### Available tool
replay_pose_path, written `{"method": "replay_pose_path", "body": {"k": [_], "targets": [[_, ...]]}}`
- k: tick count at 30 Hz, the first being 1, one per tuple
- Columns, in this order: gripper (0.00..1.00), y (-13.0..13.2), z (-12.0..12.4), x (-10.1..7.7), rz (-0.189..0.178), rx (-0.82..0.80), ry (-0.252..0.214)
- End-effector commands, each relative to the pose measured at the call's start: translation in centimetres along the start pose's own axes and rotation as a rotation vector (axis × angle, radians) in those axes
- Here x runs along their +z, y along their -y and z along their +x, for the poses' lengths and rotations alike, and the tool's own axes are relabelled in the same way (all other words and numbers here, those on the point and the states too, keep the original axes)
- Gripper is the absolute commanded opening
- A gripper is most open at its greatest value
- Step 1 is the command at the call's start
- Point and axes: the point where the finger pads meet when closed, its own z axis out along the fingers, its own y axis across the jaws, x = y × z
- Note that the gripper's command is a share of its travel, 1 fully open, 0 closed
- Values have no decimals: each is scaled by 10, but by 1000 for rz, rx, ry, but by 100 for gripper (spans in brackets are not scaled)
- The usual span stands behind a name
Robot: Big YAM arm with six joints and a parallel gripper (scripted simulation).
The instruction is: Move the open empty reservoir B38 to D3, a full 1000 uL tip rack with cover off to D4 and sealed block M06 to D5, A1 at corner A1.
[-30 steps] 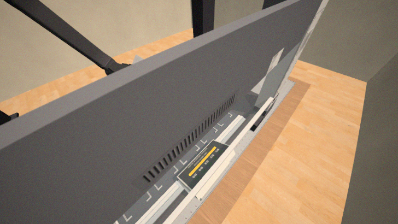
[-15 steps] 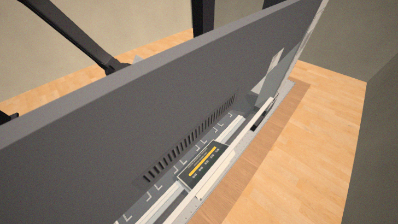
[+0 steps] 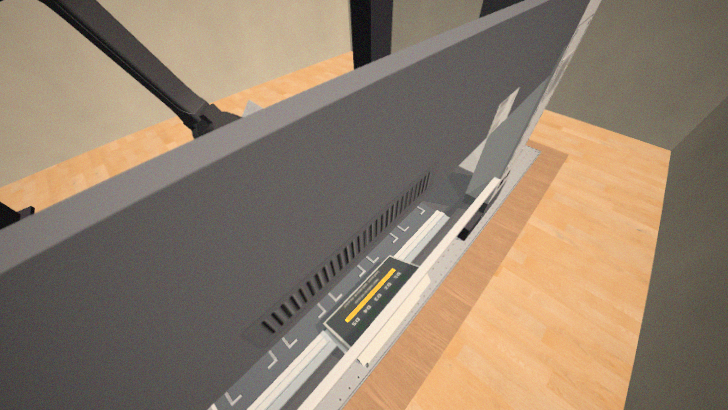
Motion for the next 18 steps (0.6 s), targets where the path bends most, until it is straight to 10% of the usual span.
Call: {"method": "replay_pose_path", "body": {"k": [1, 18], "targets": [[100, -11, 3, -23, -42, 48, 53], [100, -21, 9, -21, -35, 45, 46]]}}
